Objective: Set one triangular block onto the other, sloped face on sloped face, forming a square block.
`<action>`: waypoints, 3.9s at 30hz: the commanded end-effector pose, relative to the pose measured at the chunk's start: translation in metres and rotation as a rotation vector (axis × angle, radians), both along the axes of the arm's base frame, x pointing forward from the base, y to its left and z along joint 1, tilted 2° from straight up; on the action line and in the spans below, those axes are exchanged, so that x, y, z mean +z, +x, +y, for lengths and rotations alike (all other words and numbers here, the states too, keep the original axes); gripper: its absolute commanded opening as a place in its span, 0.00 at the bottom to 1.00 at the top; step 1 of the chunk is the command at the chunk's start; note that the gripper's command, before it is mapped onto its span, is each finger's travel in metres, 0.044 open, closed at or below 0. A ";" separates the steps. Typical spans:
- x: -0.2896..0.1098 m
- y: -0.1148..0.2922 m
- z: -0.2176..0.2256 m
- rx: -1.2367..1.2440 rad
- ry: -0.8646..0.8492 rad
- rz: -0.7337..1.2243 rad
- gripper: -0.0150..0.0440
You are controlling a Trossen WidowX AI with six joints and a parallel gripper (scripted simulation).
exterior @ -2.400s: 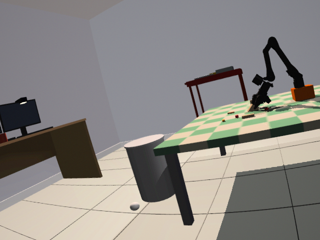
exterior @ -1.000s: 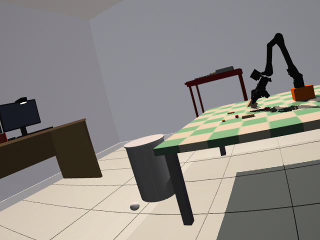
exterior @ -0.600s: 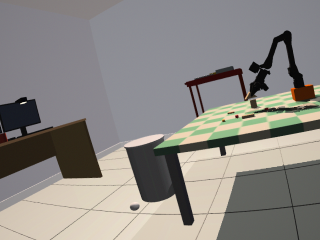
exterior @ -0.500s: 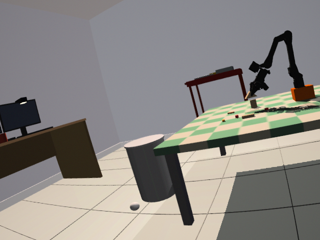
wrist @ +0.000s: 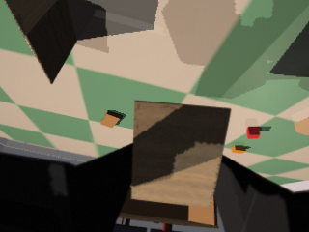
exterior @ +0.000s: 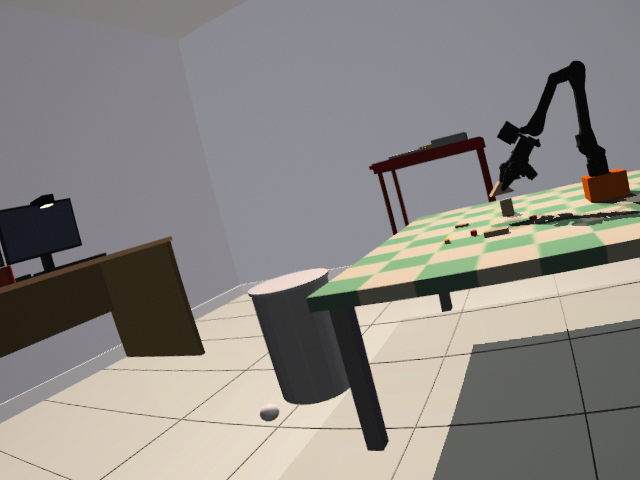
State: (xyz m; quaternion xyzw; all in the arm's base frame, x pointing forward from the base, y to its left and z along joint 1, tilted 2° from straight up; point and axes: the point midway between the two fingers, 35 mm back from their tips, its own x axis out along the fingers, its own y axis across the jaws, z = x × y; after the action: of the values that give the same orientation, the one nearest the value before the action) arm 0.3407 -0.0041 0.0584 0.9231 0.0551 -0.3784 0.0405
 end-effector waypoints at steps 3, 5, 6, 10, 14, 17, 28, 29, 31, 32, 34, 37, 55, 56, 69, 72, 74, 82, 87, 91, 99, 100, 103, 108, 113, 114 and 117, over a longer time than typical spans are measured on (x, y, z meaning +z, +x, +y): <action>0.005 0.003 -0.001 -0.007 0.001 -0.015 0.25; 0.005 0.003 -0.001 -0.007 0.001 -0.015 0.25; 0.005 0.003 -0.001 -0.007 0.001 -0.015 0.25; 0.005 0.003 -0.001 -0.007 0.001 -0.015 0.25; 0.005 0.003 -0.001 -0.007 0.001 -0.015 0.25; 0.005 0.003 -0.001 -0.007 0.001 -0.015 0.25; 0.005 0.003 -0.001 -0.007 0.001 -0.015 0.25; 0.005 0.003 -0.001 -0.007 0.001 -0.015 0.25; 0.005 0.003 -0.001 -0.007 0.001 -0.015 0.25; 0.005 0.003 -0.001 -0.007 0.001 -0.015 0.25; 0.005 0.003 -0.001 -0.007 0.001 -0.015 0.25; 0.005 0.003 -0.001 -0.007 0.001 -0.015 0.25; 0.005 0.003 -0.001 -0.007 0.001 -0.015 0.25; 0.005 0.003 -0.001 -0.007 0.001 -0.015 0.25; 0.005 0.003 -0.001 -0.007 0.001 -0.015 0.25; 0.001 0.001 0.000 0.035 -0.036 0.002 0.25; 0.001 0.002 0.000 0.083 -0.084 0.008 0.25; 0.000 0.006 0.000 0.279 -0.271 0.033 0.25; -0.001 0.009 0.000 0.406 -0.384 0.048 0.25; -0.005 0.008 0.006 0.522 -0.451 0.059 0.25; -0.008 0.010 0.009 0.716 -0.589 0.072 0.25; -0.008 0.010 0.009 0.742 -0.609 0.074 0.25; -0.008 0.012 0.009 0.824 -0.671 0.079 0.25; -0.008 0.014 0.009 0.962 -0.770 0.086 0.25; -0.007 0.015 0.009 1.103 -0.866 0.090 0.25; -0.007 0.016 0.009 1.132 -0.885 0.091 0.25; -0.007 0.017 0.009 1.219 -0.940 0.092 0.25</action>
State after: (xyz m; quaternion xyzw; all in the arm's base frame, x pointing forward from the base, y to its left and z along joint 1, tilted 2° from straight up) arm 0.3522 0.0046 0.0480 0.6410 0.3668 -0.3298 0.5881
